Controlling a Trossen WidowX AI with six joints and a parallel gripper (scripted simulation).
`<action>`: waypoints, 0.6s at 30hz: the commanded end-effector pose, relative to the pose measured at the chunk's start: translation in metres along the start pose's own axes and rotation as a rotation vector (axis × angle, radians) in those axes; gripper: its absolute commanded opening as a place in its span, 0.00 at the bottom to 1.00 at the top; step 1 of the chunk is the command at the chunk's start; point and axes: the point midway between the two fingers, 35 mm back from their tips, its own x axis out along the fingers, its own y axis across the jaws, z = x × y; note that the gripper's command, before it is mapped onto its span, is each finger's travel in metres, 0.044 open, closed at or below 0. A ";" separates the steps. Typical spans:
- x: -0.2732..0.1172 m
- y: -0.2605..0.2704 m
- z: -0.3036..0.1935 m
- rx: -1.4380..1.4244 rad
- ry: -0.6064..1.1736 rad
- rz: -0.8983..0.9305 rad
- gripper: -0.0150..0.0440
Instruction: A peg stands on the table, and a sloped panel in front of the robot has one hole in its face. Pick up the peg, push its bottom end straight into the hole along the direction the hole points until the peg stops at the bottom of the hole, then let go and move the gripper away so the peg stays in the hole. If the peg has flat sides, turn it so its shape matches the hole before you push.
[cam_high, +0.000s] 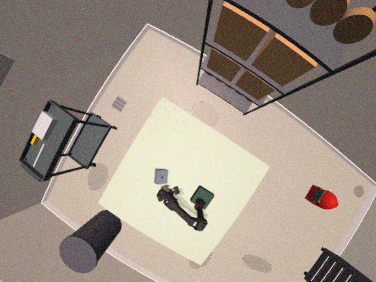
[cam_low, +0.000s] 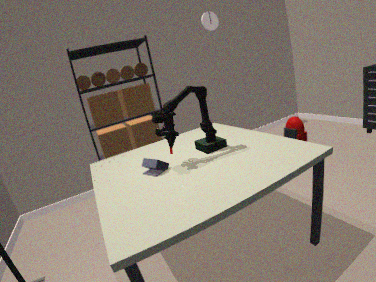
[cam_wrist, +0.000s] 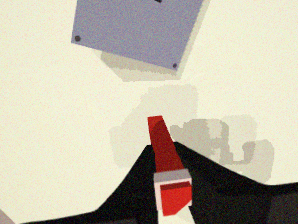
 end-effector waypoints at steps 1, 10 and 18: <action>0.000 -0.002 0.002 -0.030 0.000 0.009 0.25; -0.002 -0.005 0.007 -0.102 -0.011 0.027 0.25; -0.004 -0.007 0.012 -0.165 -0.023 0.043 0.25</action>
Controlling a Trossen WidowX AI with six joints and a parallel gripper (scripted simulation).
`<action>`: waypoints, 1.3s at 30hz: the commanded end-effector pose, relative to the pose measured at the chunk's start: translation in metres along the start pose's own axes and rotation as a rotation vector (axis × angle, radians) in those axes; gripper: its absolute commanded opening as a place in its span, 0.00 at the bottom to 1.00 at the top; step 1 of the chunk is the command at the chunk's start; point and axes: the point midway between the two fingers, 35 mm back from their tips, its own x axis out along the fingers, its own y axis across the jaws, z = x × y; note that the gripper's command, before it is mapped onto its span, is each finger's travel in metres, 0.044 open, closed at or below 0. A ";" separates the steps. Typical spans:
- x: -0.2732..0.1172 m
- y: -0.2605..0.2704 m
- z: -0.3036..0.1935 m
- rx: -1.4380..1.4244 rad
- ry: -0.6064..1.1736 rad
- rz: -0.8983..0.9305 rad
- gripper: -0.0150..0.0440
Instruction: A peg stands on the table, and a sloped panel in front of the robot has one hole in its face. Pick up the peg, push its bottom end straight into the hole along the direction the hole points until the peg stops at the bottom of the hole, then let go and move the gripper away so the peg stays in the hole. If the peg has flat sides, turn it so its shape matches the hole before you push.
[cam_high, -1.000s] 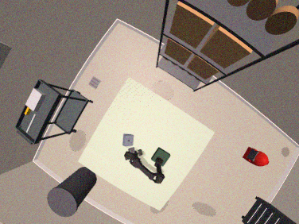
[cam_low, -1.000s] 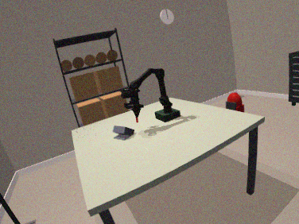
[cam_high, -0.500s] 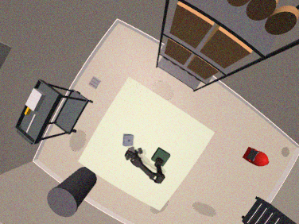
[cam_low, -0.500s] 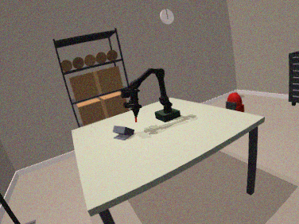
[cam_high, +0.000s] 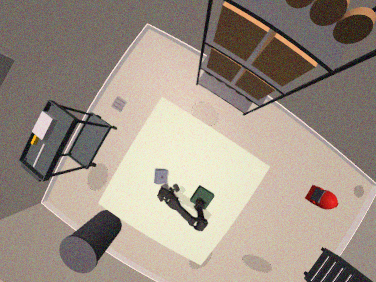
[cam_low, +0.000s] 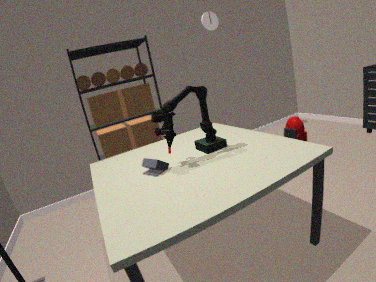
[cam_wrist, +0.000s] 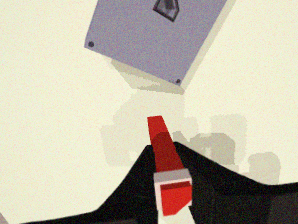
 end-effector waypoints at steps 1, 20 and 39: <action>0.000 -0.002 0.001 -0.031 -0.002 0.009 0.25; -0.005 -0.010 0.011 -0.183 -0.036 0.040 0.25; -0.010 -0.017 0.021 -0.336 -0.076 0.064 0.25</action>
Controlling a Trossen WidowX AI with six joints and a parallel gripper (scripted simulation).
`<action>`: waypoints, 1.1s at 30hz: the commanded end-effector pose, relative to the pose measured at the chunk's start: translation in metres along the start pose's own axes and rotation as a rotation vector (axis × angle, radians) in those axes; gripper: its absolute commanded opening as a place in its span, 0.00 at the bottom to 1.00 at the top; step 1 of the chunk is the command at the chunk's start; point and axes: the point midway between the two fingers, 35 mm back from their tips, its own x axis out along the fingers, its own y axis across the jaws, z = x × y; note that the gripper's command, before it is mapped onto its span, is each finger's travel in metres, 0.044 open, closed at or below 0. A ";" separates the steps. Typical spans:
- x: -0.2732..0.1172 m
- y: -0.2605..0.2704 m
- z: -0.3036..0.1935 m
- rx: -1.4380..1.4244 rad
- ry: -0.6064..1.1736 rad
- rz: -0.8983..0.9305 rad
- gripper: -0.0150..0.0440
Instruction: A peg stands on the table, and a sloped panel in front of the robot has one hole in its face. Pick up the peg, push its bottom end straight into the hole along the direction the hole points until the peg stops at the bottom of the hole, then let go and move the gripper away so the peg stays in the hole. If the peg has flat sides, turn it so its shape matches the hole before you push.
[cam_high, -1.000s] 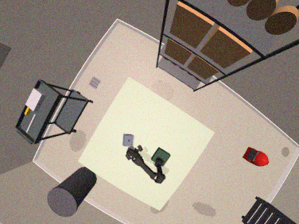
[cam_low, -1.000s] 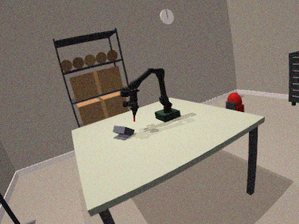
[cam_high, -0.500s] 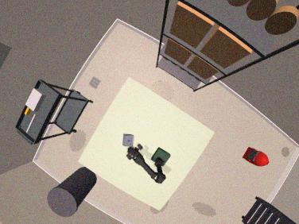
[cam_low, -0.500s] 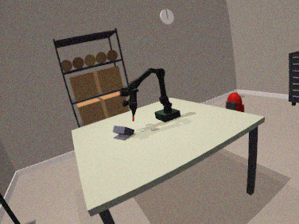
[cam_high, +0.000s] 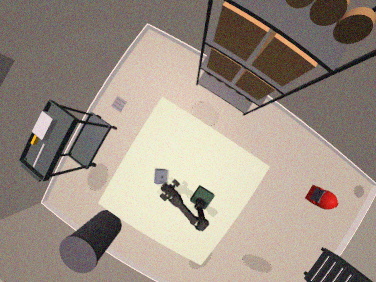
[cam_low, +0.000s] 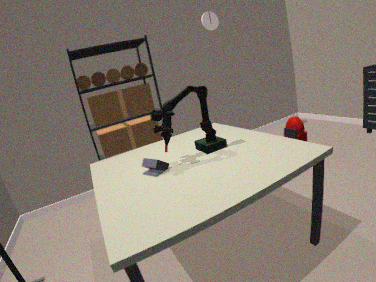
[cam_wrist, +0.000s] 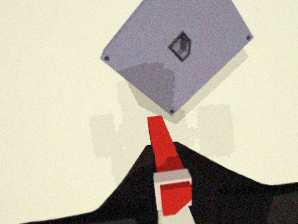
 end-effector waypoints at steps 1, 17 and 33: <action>-0.001 -0.003 0.000 -0.031 -0.006 0.007 0.25; -0.005 -0.012 0.006 -0.162 -0.043 0.019 0.25; -0.010 -0.021 0.012 -0.294 -0.083 0.023 0.25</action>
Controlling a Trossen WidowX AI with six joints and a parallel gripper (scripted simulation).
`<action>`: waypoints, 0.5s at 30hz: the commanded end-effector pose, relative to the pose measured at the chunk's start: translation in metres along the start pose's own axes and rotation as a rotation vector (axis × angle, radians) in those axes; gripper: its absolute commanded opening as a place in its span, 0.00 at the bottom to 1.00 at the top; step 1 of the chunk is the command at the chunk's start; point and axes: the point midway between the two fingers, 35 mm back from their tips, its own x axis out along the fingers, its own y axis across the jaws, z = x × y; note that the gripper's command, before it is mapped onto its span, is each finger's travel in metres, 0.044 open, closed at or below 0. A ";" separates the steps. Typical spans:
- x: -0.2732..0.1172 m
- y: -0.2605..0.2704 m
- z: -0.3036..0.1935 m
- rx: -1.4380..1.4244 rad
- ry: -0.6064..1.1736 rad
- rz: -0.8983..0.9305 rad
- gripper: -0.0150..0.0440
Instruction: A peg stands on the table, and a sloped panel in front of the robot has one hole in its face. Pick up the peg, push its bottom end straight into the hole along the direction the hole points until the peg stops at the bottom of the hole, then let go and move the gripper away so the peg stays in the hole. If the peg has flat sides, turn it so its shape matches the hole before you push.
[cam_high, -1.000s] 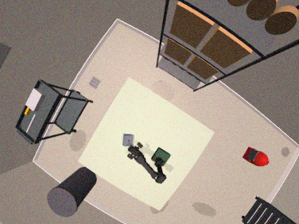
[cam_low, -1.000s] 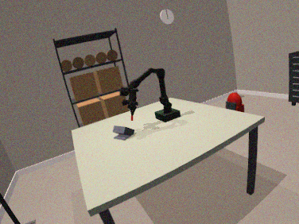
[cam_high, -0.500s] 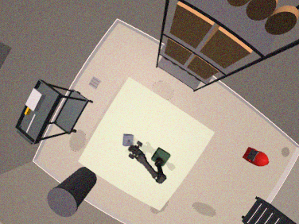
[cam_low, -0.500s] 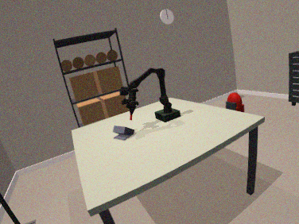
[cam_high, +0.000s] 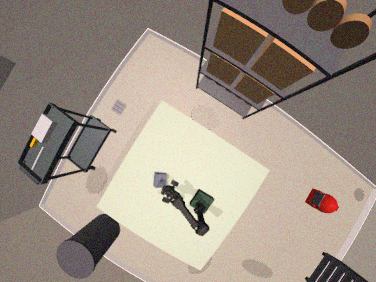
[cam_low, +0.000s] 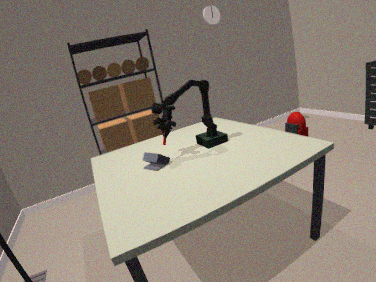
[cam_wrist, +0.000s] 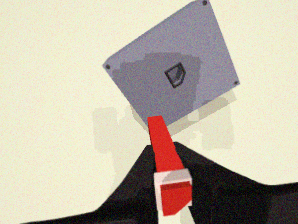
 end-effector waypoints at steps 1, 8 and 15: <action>-0.001 -0.003 -0.001 -0.032 -0.008 0.004 0.25; -0.003 -0.007 0.001 -0.090 -0.025 0.003 0.25; -0.005 -0.012 0.002 -0.149 -0.043 0.001 0.25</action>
